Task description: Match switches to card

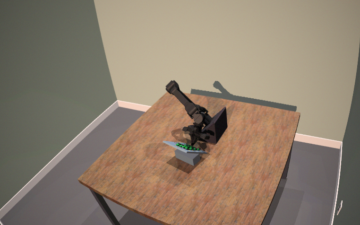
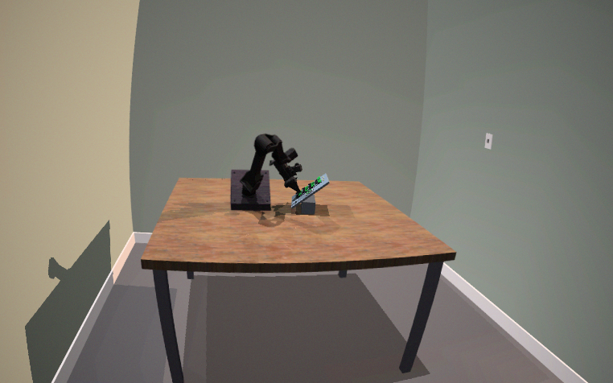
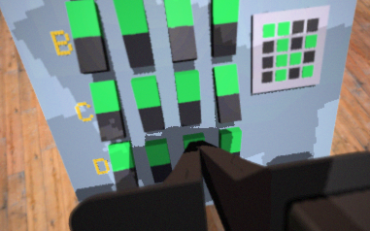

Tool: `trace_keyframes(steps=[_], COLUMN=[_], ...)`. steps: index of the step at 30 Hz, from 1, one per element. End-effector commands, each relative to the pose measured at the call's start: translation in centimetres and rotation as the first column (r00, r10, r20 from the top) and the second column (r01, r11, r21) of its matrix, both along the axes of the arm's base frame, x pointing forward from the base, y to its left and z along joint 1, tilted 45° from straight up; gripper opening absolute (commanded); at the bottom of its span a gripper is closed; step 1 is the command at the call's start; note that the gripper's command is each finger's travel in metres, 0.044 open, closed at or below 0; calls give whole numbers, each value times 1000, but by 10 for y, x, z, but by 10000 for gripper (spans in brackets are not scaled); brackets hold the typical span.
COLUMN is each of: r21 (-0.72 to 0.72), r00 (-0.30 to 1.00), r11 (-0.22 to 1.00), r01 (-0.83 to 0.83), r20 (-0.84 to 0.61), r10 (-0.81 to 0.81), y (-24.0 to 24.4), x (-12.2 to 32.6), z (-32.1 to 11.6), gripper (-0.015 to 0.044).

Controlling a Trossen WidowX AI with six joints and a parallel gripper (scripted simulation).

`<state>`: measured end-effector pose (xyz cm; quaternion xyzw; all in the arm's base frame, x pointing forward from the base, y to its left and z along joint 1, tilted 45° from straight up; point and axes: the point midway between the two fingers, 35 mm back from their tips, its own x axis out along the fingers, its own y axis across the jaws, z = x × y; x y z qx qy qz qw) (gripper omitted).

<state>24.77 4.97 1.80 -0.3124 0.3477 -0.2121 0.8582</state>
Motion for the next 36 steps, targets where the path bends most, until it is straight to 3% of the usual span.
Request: trace_keyframes(steps=[1, 36], r21=[-1, -1], r00=[1000, 1000], r11=[1000, 1000], r01=[-3, -3], r20=[-6, -6], r10=[3, 3], y=[0, -2], x=[0, 2], z=[-1, -2], gripper=[0, 0])
